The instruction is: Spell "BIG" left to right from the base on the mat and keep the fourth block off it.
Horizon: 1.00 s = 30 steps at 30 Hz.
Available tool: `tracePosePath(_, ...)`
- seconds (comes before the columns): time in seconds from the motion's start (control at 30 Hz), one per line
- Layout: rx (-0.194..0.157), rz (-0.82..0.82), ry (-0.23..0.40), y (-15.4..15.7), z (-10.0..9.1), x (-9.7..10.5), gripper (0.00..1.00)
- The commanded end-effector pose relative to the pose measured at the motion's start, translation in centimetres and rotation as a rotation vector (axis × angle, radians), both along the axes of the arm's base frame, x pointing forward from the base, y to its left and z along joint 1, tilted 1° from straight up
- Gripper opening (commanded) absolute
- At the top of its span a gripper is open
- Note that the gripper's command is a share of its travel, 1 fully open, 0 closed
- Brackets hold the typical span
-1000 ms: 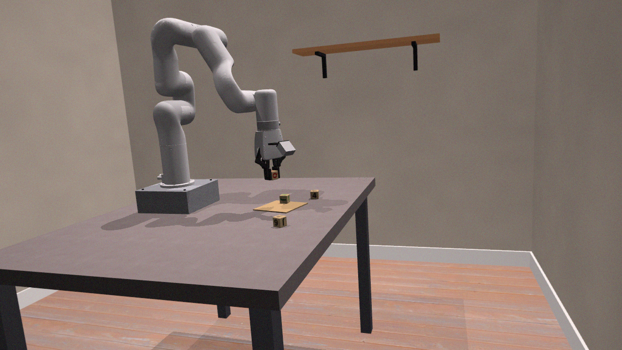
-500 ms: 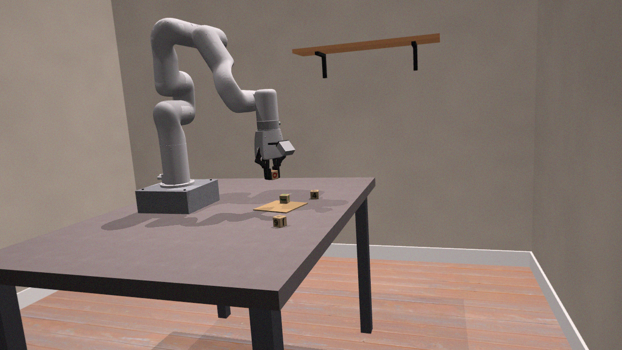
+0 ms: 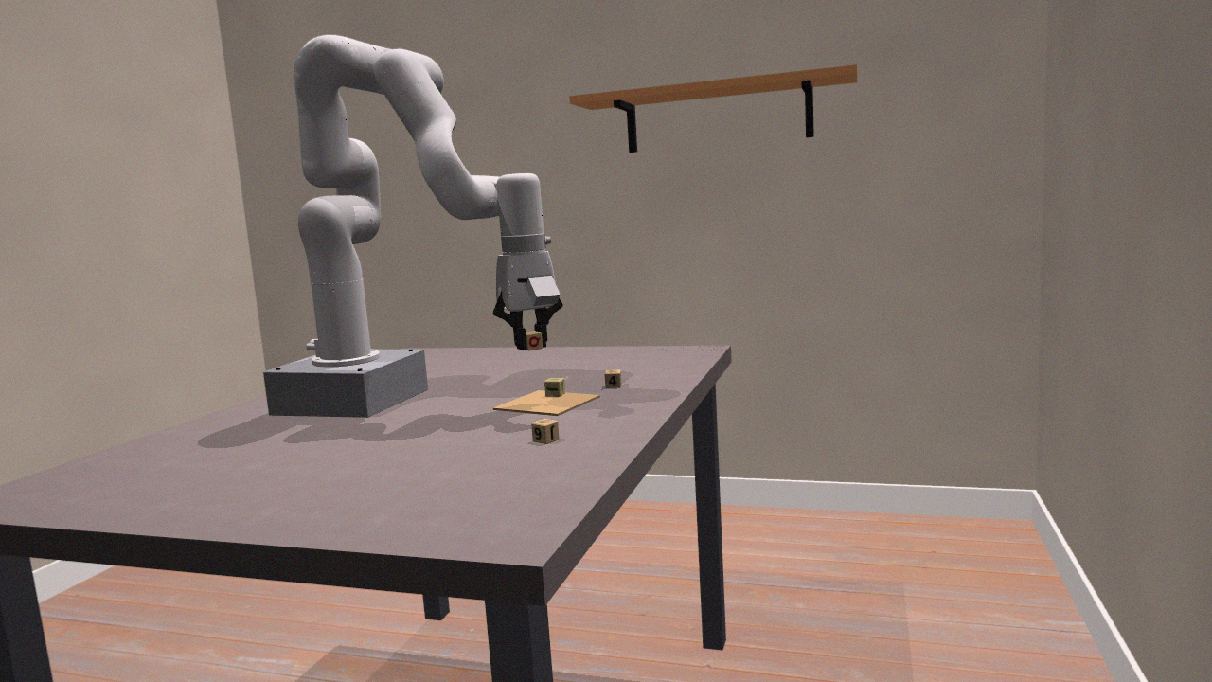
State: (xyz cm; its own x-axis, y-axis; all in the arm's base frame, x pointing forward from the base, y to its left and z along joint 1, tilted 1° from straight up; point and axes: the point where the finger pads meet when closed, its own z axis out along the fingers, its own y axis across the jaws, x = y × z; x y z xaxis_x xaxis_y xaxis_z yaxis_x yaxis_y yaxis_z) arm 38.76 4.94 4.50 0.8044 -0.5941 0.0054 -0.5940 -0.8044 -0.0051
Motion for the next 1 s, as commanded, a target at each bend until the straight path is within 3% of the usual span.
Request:
tracePosePath(0.0,0.001,-0.078,-0.003,0.04,0.11,0.16,0.27)
tracePosePath(0.97,0.009,-0.947,-0.001,0.30,0.15,0.51,0.27)
